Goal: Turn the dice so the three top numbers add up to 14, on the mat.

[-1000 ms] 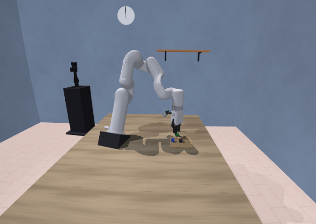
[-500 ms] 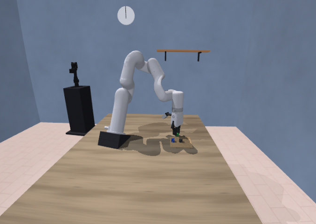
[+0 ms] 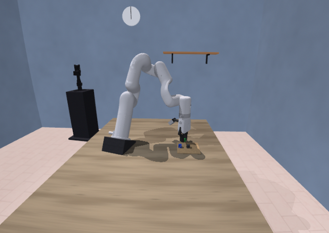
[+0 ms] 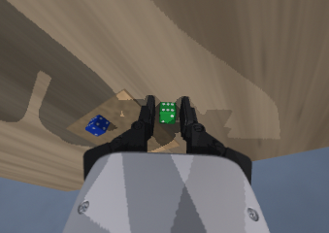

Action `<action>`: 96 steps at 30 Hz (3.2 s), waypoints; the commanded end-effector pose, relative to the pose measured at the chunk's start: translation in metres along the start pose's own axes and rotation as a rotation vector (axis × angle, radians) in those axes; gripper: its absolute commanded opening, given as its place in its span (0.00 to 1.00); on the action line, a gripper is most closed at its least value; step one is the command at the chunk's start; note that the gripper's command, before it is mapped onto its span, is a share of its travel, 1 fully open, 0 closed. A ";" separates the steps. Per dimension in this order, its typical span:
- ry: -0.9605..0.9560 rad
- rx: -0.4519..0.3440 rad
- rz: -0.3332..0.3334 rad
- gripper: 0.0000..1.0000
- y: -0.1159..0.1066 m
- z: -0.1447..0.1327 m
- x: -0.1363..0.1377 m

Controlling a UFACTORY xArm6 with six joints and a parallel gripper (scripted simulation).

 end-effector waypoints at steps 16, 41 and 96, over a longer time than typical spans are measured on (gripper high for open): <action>-0.001 -0.002 -0.002 0.36 -0.001 -0.001 0.001; -0.001 -0.002 -0.002 0.15 -0.001 -0.001 0.001; -0.001 -0.002 -0.002 0.15 -0.101 0.000 0.001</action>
Point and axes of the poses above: the point where the finger pads meet when closed, its own y axis out along the fingers, its own x axis across the jaws, z = x × y, the point moved 3 cm from there along -y, back along the fingers, and after that the axes turned 13 degrees about y, right-handed, at the moved point
